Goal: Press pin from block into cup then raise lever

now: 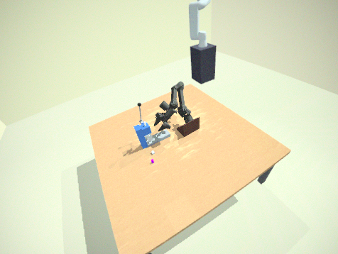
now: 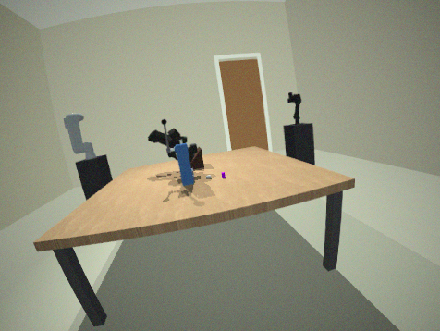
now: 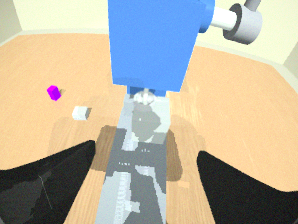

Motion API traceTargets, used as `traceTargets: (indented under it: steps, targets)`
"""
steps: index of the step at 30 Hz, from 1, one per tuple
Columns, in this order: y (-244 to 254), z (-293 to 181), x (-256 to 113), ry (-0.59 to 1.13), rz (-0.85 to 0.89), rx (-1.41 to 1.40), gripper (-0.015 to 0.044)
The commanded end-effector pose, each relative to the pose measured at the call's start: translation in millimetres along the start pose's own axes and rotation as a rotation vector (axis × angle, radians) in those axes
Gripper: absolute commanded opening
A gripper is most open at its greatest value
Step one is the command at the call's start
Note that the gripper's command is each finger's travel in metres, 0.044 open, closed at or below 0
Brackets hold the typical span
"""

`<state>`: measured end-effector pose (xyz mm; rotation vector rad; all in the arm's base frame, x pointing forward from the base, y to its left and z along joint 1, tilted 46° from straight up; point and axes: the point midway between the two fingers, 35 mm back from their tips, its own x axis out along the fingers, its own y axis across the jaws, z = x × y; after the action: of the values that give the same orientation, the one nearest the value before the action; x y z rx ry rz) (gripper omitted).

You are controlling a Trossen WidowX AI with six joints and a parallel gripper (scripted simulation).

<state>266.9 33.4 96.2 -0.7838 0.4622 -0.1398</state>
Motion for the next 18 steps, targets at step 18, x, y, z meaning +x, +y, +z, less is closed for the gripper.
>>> traceTargets:
  steps: [18]
  targets:
    - [-29,176,-60,0.115,0.029,0.028,0.044]
